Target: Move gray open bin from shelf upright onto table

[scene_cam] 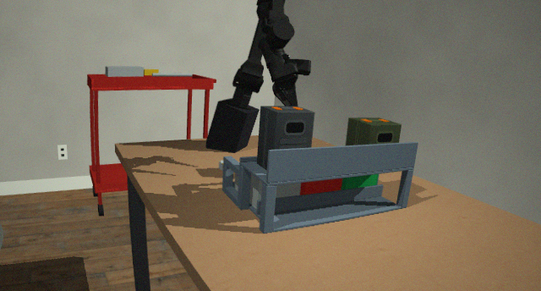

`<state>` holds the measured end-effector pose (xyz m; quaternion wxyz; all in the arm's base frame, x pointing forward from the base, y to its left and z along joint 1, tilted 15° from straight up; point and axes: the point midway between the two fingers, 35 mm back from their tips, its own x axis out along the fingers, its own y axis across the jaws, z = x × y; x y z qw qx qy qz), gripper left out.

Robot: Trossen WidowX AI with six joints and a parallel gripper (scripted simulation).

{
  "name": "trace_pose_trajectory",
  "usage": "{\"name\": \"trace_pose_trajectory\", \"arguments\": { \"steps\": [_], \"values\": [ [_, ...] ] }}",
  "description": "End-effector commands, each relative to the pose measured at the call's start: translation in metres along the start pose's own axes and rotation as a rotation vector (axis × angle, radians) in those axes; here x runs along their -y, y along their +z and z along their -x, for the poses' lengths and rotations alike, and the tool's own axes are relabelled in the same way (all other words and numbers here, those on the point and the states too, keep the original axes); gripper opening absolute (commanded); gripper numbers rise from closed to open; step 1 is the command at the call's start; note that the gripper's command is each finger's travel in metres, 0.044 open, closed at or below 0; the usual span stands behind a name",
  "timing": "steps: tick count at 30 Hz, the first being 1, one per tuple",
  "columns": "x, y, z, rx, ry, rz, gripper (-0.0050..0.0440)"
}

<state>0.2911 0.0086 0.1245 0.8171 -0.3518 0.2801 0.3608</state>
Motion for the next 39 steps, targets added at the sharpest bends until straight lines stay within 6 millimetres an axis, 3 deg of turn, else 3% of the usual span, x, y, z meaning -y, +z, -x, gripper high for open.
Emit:
{"name": "trace_pose_trajectory", "arguments": {
  "steps": [1,5,10,22,27,39],
  "values": [
    [0.005,0.0038,0.0032,-0.007,0.002,0.025,0.044],
    [0.005,0.0038,0.0032,-0.007,0.002,0.025,0.044],
    [0.0058,0.0067,0.0082,-0.133,0.158,0.178,0.044],
    [0.0058,0.0067,0.0082,-0.133,0.158,0.178,0.044],
    [0.0061,0.0082,0.0106,-0.259,0.31,0.334,0.044],
    [0.0061,0.0082,0.0106,-0.259,0.31,0.334,0.044]
  ]
}}
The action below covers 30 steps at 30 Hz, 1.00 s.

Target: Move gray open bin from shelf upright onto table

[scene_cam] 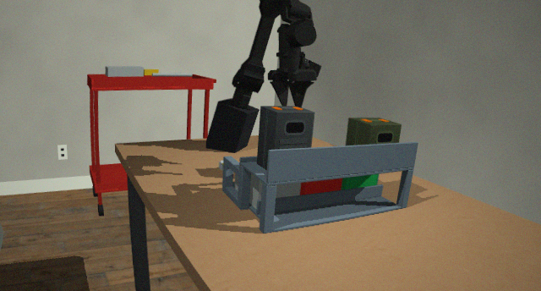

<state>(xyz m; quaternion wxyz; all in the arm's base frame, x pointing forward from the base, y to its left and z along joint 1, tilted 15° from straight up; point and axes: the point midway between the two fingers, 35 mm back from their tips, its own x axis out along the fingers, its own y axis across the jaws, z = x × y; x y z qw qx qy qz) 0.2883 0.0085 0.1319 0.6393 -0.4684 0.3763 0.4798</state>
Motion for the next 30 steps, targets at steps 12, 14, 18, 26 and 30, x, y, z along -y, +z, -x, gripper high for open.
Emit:
{"name": "trace_pose_trajectory", "arguments": {
  "steps": [12,14,18,26,30],
  "values": [
    [0.0044,0.002,0.0075,-0.075,0.062,0.103,0.044],
    [0.0044,0.002,0.0075,-0.075,0.062,0.103,0.044],
    [0.0035,0.002,0.0071,-0.072,0.062,0.098,0.044],
    [0.0039,0.0023,0.0083,-0.074,0.061,0.103,0.044],
    [0.0039,0.0023,0.0083,-0.074,0.061,0.103,0.044]
  ]
}}
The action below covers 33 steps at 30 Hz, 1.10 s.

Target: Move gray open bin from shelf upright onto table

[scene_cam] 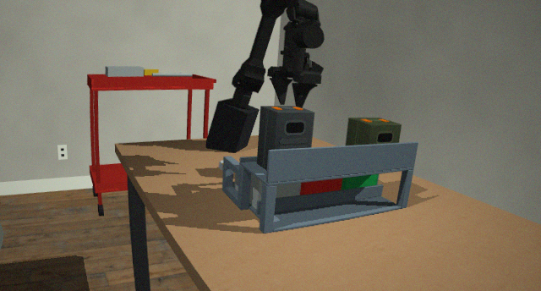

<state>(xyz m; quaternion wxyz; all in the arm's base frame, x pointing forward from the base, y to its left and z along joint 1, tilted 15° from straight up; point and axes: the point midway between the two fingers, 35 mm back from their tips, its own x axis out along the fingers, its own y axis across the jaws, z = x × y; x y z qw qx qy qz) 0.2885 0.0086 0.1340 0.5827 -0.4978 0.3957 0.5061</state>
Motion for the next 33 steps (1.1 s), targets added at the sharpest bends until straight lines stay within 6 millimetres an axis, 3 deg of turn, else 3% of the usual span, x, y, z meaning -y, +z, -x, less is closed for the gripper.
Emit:
{"name": "trace_pose_trajectory", "arguments": {
  "steps": [1,4,9,21,26,33],
  "values": [
    [0.003,0.001,0.007,-0.004,-0.023,0.011,0.044],
    [0.003,0.001,0.007,-0.004,-0.023,0.011,0.044],
    [0.003,0.001,-0.049,-0.004,-0.023,0.011,0.044],
    [0.003,0.001,-0.049,-0.004,-0.023,0.011,0.044],
    [0.003,0.001,-0.062,-0.003,-0.024,0.011,0.044],
    [0.003,0.001,-0.062,-0.003,-0.024,0.011,0.044]
  ]
}}
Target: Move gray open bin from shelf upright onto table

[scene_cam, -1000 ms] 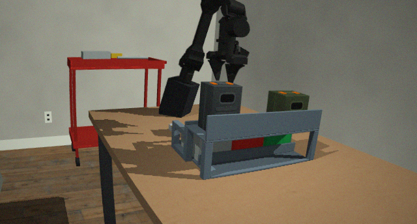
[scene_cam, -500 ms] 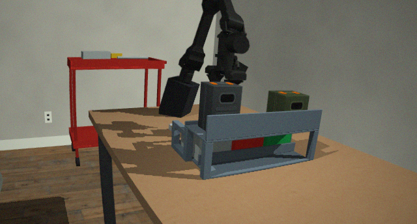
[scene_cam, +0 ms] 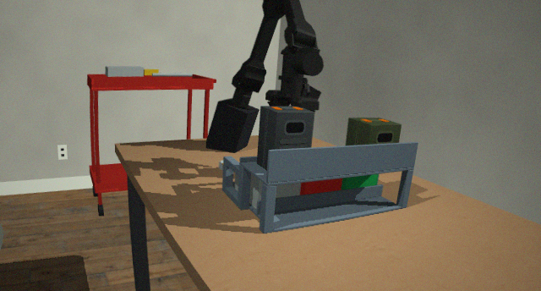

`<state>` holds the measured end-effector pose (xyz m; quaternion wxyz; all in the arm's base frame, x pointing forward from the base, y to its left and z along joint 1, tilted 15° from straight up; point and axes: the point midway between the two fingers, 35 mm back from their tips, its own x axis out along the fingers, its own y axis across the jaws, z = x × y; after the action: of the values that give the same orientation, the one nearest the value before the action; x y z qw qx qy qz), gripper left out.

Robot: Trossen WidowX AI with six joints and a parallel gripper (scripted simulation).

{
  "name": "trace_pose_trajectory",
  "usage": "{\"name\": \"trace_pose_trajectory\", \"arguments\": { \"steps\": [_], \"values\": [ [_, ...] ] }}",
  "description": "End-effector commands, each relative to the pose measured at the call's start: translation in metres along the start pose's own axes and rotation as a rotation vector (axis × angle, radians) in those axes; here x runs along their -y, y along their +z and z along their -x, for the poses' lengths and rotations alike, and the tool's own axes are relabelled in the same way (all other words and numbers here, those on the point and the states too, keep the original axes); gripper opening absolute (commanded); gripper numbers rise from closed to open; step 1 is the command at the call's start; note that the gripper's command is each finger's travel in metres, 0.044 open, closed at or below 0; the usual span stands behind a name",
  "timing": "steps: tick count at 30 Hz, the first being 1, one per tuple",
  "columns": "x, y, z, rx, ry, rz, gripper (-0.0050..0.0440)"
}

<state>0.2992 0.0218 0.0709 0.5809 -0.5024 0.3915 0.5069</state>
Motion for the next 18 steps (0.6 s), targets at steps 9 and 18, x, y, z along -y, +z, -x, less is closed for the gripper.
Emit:
{"name": "trace_pose_trajectory", "arguments": {
  "steps": [9,18],
  "values": [
    [0.003,0.0004,0.0102,-0.002,-0.018,-0.001,0.044],
    [0.0029,0.0003,0.0116,-0.003,-0.017,-0.002,0.044]
  ]
}}
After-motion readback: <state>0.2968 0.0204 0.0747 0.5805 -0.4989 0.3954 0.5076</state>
